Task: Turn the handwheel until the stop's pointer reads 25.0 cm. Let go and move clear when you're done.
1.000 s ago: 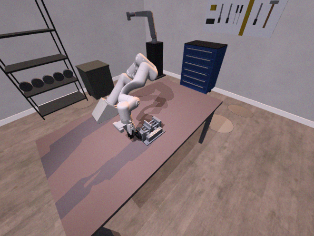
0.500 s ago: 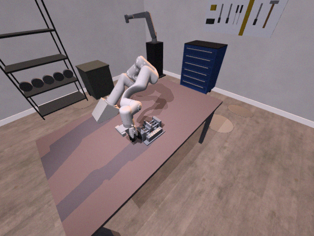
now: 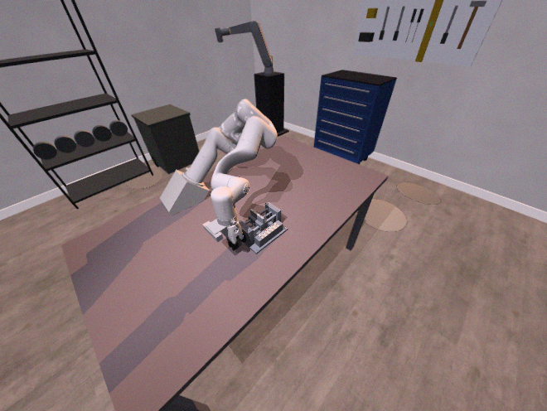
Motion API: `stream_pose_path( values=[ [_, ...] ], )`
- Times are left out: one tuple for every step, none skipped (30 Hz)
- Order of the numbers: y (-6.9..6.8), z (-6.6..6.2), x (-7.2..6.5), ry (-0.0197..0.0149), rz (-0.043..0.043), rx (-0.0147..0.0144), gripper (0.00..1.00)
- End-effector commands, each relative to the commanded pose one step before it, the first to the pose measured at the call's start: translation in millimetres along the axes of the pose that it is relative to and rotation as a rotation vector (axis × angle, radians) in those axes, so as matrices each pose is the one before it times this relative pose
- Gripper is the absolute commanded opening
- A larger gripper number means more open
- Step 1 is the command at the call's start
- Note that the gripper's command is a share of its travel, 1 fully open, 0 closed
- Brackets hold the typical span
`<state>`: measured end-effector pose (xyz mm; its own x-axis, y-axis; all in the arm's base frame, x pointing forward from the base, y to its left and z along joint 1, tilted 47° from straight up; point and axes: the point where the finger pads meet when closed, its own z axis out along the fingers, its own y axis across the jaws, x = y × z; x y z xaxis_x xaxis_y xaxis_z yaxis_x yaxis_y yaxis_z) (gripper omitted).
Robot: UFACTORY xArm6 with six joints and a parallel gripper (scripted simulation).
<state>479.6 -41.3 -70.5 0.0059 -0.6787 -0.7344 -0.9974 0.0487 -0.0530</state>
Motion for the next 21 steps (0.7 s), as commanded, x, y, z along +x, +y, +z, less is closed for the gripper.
stream_pose_path(
  values=[
    [-8.85,-4.68,0.27,0.0026,-0.00198,0.00484,0.06],
    [-1.3,-0.88,0.0,-0.00001,0.0,0.0,0.06],
    [-1.29,-0.88,0.0,0.00001,0.0,0.0,0.06],
    [-1.27,-1.03,0.0,0.0,0.0,0.0,0.06],
    [-1.25,-1.2,0.0,-0.00001,0.0,0.0,0.06],
    [-1.23,-1.2,0.0,0.00001,0.0,-0.00001,0.06],
    [-1.21,-1.44,0.0,0.0,0.0,0.0,0.06],
    [-1.18,-1.63,0.0,0.0,0.0,0.0,0.06],
    [-1.16,-1.67,0.0,0.00002,0.00001,-0.00001,0.06],
    [-1.11,-2.28,0.0,-0.00002,-0.00001,0.00001,0.06],
    [0.0,0.0,0.0,0.0,0.0,0.0,0.06],
    [0.0,0.0,0.0,0.0,0.0,0.0,0.06],
    [-1.05,-2.3,0.0,0.00002,0.00001,-0.00001,0.06],
    [-0.74,-2.56,0.0,-0.00001,-0.00001,0.00001,0.06],
    [-0.62,-2.58,0.0,0.00001,0.00001,-0.00001,0.06],
    [-0.28,-2.68,0.0,-0.00001,0.0,0.0,0.06],
    [-0.1,-2.71,0.0,0.00001,0.0,0.0,0.06],
    [0.2,-2.79,0.0,0.0,0.0,0.0,0.06],
    [0.47,-2.71,0.0,0.0,0.0,0.0,0.06],
    [0.67,-2.63,0.0,0.0,0.0,0.0,0.06],
    [0.87,-2.26,0.0,0.0,0.0,0.0,0.06]
  ],
)
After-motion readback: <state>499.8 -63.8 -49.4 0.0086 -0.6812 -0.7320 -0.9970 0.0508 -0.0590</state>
